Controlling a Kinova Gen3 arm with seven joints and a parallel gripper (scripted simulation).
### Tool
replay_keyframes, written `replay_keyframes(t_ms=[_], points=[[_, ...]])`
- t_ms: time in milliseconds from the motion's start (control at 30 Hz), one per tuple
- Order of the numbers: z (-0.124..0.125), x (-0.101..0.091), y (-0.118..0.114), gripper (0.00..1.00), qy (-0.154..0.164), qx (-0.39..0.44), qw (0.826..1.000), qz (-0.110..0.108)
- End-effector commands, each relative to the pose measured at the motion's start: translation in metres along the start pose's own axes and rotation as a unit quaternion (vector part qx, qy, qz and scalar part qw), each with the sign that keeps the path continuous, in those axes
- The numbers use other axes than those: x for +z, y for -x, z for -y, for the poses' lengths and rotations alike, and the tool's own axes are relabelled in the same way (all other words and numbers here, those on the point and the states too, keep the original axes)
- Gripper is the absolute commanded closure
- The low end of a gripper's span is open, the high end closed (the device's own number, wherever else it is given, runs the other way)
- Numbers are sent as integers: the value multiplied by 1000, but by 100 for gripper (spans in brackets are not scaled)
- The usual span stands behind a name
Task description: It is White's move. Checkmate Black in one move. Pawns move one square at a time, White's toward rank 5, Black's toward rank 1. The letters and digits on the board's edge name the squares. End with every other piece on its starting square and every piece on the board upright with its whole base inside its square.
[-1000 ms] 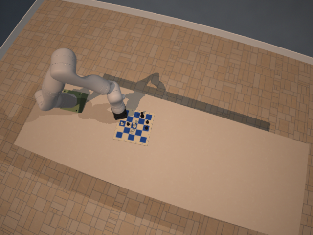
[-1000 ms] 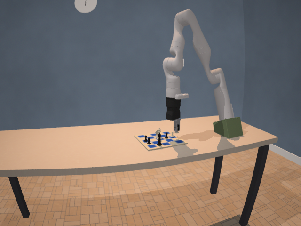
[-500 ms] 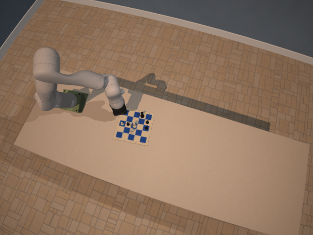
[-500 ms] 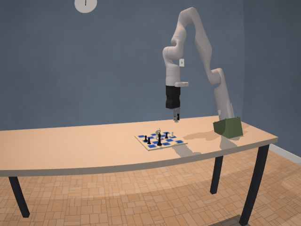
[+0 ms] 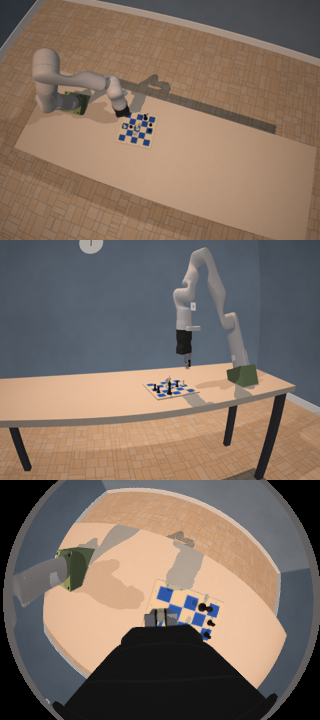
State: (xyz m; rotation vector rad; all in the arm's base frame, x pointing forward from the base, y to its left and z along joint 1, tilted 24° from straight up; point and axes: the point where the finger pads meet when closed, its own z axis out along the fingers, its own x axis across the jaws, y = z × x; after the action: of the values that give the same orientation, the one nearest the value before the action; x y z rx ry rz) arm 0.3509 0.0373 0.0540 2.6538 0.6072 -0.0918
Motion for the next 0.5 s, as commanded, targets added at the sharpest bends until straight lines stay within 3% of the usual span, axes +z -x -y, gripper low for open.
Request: replay_keyframes(t_ms=[0,267,467], points=[[5,0,-2,100,0,17,1000,-1],[32,-1,-12,100,0,161,987,-1],[35,-1,-14,100,0,178,984,-2]])
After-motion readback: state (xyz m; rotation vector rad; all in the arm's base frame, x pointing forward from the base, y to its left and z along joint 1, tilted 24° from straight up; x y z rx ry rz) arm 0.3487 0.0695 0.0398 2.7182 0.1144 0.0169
